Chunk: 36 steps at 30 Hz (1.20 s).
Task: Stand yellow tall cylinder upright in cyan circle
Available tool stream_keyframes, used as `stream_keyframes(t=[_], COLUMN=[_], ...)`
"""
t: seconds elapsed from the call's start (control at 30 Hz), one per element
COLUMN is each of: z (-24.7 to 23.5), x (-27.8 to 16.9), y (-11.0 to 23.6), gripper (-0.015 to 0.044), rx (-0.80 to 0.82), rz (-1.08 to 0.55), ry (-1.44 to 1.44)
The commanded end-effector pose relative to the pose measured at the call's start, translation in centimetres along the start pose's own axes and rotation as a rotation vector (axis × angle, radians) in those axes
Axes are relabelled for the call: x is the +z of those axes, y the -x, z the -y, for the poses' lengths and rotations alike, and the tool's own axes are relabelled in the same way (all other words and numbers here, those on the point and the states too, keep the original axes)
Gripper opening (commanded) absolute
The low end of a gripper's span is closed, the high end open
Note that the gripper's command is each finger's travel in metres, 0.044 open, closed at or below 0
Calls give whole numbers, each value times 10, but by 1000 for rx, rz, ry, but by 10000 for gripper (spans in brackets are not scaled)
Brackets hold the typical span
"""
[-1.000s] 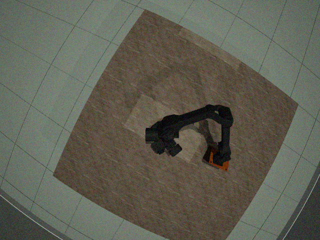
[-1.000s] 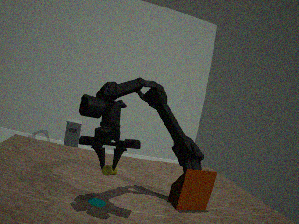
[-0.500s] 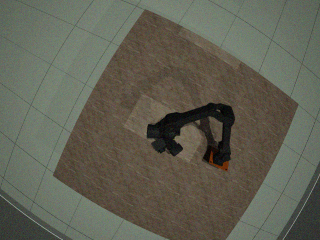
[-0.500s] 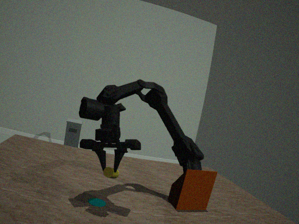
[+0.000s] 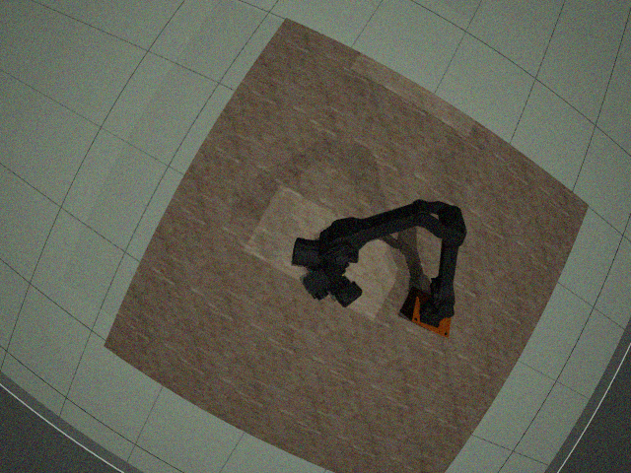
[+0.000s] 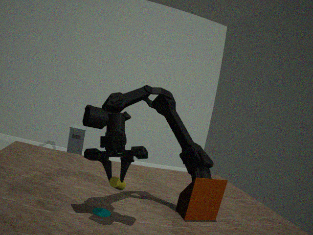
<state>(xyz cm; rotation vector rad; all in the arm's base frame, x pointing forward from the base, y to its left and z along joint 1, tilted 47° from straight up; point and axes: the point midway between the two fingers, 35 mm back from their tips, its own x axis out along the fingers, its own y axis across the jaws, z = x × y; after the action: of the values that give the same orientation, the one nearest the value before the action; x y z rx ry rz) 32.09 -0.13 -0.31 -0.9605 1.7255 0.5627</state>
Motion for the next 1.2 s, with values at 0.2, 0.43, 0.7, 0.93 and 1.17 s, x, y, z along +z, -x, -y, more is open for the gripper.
stream_keyframes(t=[0.2, 0.43, 0.7, 0.93, 1.17], z=[-2, -3, -3, -3, -3], x=[0, 0, 0, 0, 0], y=[-3, -5, -6, -6, -7], gripper=[105, 105, 105, 105, 105], rx=[34, 50, 66, 77, 86], rz=[66, 111, 163, 210, 257], ry=[6, 9, 13, 18, 22])
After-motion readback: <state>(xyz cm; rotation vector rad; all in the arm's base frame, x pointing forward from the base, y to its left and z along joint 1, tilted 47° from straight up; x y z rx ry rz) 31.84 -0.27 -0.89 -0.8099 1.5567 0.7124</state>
